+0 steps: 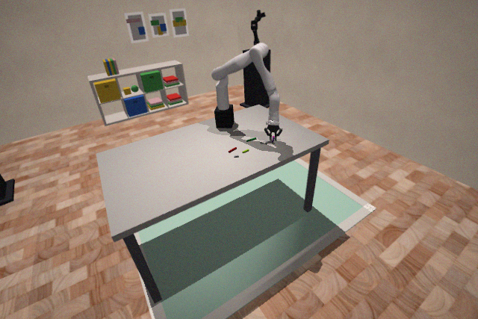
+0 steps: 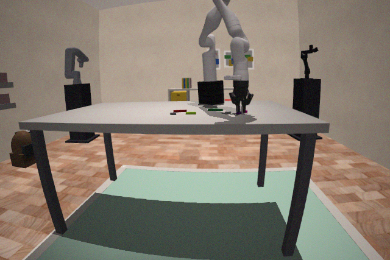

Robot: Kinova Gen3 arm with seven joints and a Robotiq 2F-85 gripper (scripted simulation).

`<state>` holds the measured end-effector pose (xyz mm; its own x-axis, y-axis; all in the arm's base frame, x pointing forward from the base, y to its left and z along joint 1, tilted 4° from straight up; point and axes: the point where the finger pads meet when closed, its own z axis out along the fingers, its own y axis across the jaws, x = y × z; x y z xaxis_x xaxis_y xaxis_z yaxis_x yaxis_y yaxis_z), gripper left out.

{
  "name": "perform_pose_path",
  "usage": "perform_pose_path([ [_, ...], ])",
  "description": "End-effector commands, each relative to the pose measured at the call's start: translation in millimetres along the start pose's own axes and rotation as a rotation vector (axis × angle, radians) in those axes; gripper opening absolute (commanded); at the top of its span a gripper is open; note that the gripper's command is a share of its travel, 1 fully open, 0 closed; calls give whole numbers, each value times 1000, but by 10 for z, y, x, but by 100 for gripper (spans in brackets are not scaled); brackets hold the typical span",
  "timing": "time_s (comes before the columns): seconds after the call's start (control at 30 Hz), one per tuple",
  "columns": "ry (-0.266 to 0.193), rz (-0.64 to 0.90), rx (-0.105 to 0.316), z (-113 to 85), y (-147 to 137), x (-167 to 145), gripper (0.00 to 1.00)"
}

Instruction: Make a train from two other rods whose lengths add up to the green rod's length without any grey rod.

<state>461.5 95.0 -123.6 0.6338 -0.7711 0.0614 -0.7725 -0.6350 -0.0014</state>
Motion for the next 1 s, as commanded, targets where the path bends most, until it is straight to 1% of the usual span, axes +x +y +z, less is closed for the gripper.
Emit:
perform_pose_path([
  [0.0,1,0,2,-10,-7,3,24],
  [0.1,1,0,2,-39,-7,3,24],
  [0.2,1,0,2,-116,-7,3,24],
  [0.3,1,0,2,-241,-7,3,24],
  [0.43,1,0,2,-456,-7,3,24],
  [0.5,1,0,2,-456,-7,3,24],
  [0.67,1,0,2,-721,-6,3,24],
  [0.77,1,0,2,-832,-6,3,24],
  [0.87,1,0,2,-891,-6,3,24],
  [0.97,1,0,2,-907,-6,3,24],
])
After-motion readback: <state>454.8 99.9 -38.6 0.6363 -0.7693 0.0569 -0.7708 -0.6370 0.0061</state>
